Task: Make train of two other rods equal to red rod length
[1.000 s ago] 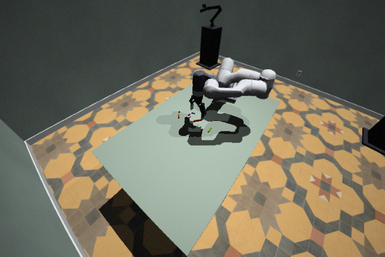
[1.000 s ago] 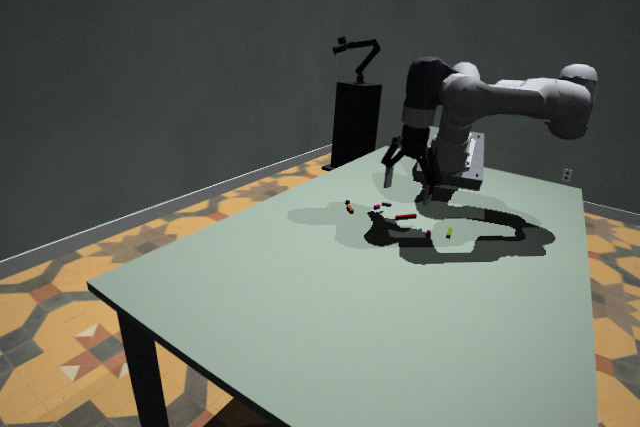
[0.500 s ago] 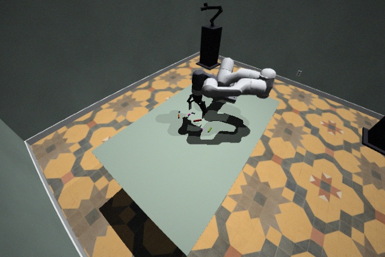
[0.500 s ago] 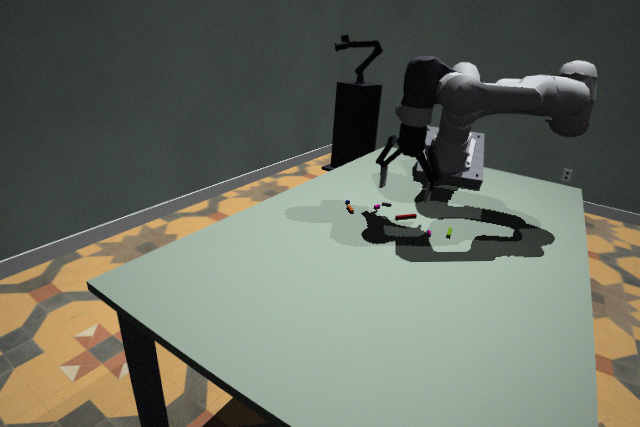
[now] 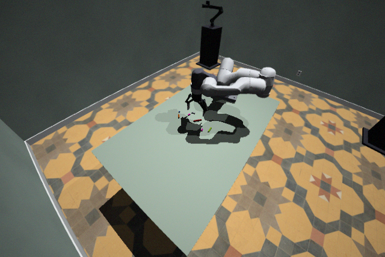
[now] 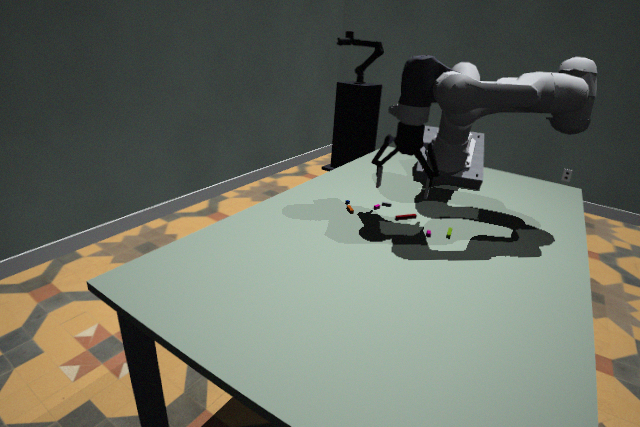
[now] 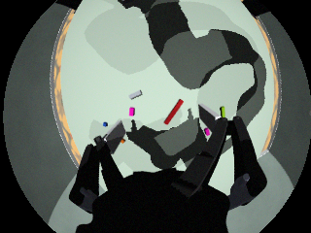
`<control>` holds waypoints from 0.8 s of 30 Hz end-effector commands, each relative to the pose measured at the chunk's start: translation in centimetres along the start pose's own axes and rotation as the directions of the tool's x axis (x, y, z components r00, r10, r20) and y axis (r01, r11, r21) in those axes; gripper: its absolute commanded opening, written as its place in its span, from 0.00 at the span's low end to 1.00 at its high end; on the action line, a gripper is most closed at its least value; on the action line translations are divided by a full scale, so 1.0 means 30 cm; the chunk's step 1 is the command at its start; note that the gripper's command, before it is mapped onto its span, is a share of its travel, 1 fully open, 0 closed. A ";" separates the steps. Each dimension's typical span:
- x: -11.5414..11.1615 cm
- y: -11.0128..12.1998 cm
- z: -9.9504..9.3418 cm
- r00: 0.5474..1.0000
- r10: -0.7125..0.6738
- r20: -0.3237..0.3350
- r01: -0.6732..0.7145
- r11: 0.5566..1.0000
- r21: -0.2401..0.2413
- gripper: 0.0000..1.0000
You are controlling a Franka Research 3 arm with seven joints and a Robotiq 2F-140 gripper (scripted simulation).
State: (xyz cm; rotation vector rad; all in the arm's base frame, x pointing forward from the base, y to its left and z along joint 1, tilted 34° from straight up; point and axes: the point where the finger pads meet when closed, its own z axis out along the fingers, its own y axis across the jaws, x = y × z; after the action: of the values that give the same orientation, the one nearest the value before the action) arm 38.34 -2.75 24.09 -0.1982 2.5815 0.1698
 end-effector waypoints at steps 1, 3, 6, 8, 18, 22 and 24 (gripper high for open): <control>0.007 -0.016 -0.004 0.986 -0.167 0.002 0.167 0.986 -0.002 1.00; 0.010 -0.020 -0.005 0.981 -0.195 0.003 0.195 0.981 -0.002 1.00; 0.015 -0.025 -0.006 0.972 -0.236 0.003 0.236 0.972 -0.002 1.00; 0.016 -0.027 -0.006 0.968 -0.250 0.003 0.250 0.968 -0.002 1.00; 0.033 -0.045 -0.009 0.919 -0.395 0.005 0.395 0.919 -0.002 1.00; 0.039 -0.052 -0.010 0.894 -0.447 0.005 0.447 0.894 -0.002 1.00; 0.043 -0.055 -0.011 0.881 -0.473 0.006 0.473 0.881 -0.001 1.00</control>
State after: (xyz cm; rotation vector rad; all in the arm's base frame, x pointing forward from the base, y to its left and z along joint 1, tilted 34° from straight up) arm 37.51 -4.18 23.60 -0.6288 2.5002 0.0454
